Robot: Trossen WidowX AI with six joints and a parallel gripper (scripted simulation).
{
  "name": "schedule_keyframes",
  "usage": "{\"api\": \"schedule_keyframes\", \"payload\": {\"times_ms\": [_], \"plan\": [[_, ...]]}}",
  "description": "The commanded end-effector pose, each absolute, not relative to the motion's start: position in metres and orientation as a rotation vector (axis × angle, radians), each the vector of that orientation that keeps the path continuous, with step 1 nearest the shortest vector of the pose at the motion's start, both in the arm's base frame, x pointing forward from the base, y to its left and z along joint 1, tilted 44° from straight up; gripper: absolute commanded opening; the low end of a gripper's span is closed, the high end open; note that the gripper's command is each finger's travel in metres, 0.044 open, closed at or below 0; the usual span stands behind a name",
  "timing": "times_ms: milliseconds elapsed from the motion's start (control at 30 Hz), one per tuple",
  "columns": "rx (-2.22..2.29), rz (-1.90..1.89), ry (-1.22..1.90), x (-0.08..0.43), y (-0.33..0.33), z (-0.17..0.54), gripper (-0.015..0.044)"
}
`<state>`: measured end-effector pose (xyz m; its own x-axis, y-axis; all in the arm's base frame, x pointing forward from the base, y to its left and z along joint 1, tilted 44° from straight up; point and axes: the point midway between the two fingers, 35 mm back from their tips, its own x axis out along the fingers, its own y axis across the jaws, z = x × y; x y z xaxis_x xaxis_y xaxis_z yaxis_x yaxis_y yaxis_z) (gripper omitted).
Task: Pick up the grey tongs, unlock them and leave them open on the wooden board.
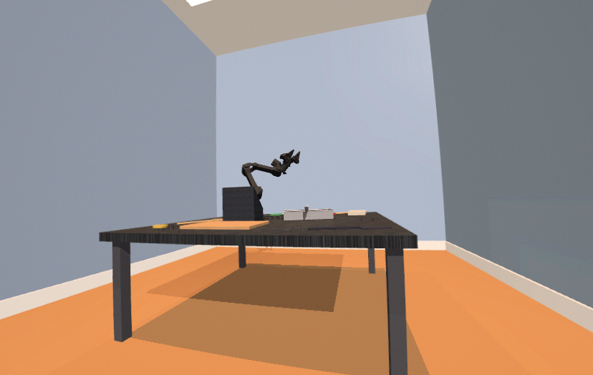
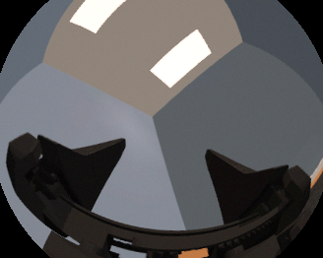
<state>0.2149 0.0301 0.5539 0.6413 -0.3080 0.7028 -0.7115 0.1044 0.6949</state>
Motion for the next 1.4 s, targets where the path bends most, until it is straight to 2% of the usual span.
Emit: {"api": "schedule_keyframes", "payload": {"times_ms": [0,400,733,1000,1200,1367], "plan": [[1.397,0.359,-0.799,0.245,0.050,0.549,0.0440],[1.039,0.231,-0.203,0.389,0.109,0.444,0.0440],[0.928,0.100,0.356,0.457,0.115,0.307,0.0440],[0.990,-0.070,0.919,0.460,0.096,0.174,0.0440],[1.189,-0.272,1.445,0.419,0.078,0.086,0.0440],[1.455,-0.480,1.831,0.381,0.070,0.052,0.0440]]}}
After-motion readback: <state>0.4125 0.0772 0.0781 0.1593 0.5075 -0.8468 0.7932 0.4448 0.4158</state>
